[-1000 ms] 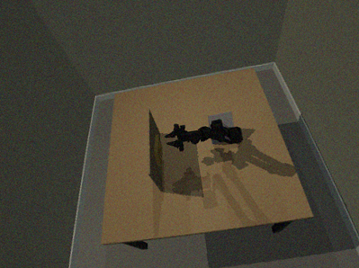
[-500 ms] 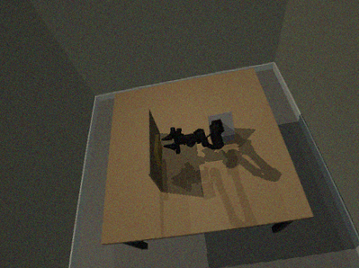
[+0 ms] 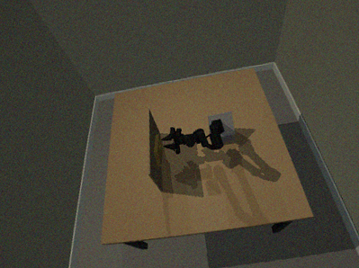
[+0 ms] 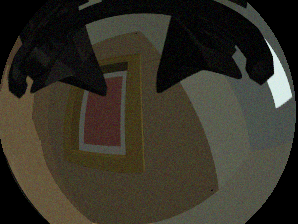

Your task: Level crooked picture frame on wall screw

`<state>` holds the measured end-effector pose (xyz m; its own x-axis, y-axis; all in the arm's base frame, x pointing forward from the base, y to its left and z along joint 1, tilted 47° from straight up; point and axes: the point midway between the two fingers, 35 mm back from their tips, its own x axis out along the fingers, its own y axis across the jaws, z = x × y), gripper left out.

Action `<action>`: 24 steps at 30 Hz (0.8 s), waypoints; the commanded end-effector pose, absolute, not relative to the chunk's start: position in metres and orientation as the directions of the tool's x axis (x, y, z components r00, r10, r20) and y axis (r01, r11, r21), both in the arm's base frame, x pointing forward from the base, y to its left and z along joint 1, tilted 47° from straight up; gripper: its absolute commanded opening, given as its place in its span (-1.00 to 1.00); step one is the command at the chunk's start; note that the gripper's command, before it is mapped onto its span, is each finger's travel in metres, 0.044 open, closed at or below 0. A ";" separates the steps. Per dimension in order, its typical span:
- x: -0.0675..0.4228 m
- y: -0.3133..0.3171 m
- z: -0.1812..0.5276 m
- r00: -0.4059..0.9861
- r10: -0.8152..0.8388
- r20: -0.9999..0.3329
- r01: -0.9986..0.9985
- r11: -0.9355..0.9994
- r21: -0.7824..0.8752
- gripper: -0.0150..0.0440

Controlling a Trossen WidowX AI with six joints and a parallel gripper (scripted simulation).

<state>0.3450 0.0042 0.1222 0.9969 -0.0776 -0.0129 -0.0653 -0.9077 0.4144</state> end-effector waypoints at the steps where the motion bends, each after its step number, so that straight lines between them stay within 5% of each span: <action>1: 0.348 0.003 0.122 0.996 -0.085 -0.014 -0.072 -0.910 0.409 0.39; 24: 0.384 0.000 0.122 0.996 -0.085 -0.011 -0.073 -0.910 0.409 0.39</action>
